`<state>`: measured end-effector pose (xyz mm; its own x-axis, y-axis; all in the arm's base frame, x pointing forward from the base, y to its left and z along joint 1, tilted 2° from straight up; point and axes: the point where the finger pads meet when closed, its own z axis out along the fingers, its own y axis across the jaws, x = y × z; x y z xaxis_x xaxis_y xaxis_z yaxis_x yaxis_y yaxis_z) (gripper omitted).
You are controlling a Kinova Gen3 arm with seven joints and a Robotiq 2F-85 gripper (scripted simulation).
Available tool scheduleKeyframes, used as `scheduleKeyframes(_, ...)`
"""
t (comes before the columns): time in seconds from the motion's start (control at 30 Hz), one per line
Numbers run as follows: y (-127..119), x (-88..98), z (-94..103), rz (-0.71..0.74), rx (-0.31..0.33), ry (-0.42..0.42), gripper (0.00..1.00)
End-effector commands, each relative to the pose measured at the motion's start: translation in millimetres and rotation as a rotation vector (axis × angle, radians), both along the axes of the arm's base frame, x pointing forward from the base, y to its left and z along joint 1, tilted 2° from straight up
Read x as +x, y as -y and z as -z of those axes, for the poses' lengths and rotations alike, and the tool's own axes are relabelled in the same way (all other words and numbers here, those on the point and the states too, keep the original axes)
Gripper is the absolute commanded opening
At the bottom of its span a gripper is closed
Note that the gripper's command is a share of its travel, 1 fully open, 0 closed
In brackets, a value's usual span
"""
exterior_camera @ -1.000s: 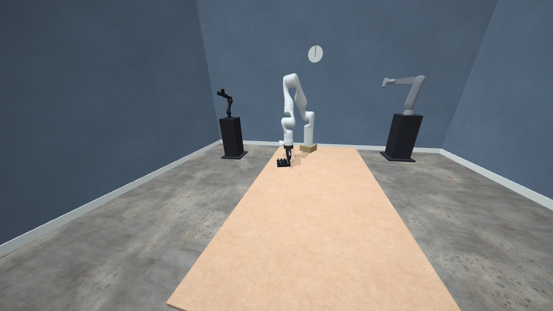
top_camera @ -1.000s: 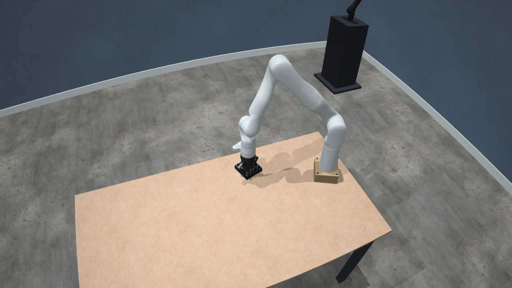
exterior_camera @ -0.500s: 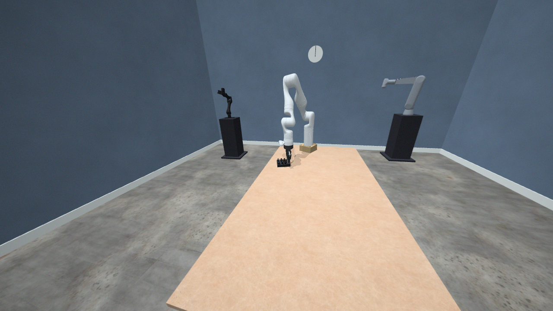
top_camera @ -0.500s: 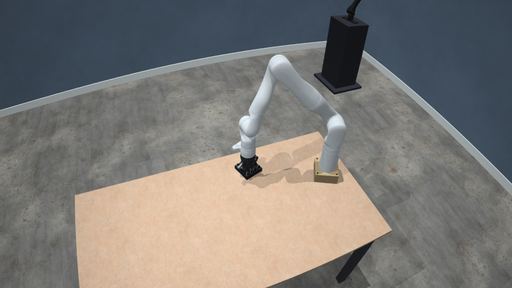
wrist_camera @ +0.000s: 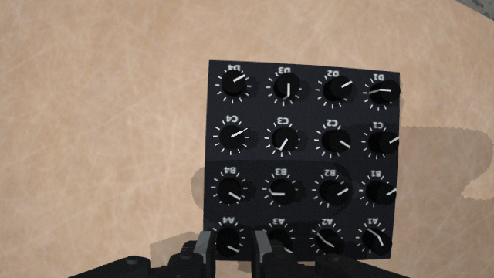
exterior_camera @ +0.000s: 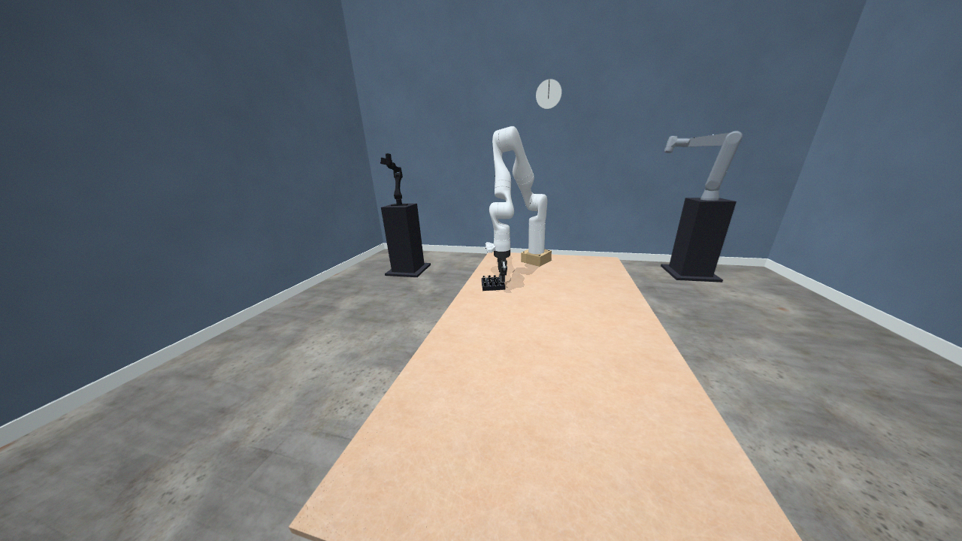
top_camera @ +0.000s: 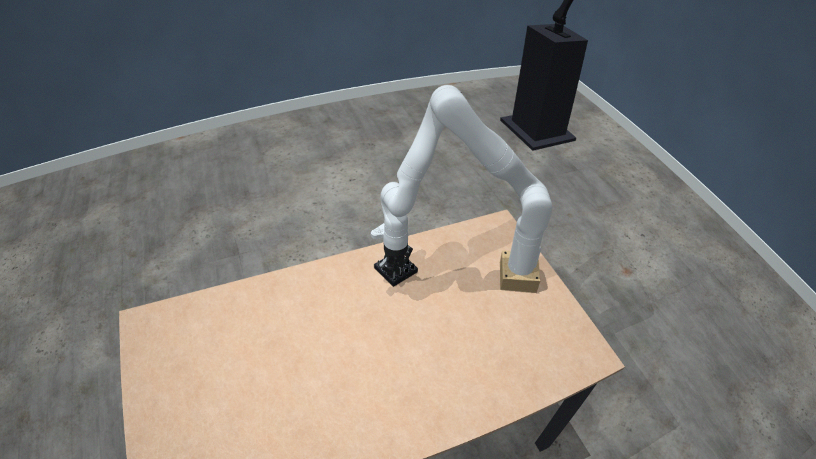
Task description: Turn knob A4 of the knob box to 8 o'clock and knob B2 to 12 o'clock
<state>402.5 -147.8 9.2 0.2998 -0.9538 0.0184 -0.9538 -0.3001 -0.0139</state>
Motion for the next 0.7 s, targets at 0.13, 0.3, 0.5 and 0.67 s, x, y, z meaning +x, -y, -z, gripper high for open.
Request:
scheduleKeyframes(0.13, 2, 2.4, -21.9, 0.002, -0.004, 0.011, 0.19)
scheduleKeyframes(0.3, 2, 2.2, -29.2, 0.002, -0.004, 0.011, 0.19)
scheduleKeyframes(0.5, 2, 2.1, -29.8, 0.002, -0.004, 0.011, 0.19)
scheduleKeyframes(0.67, 2, 2.1, -29.8, 0.002, -0.004, 0.011, 0.19)
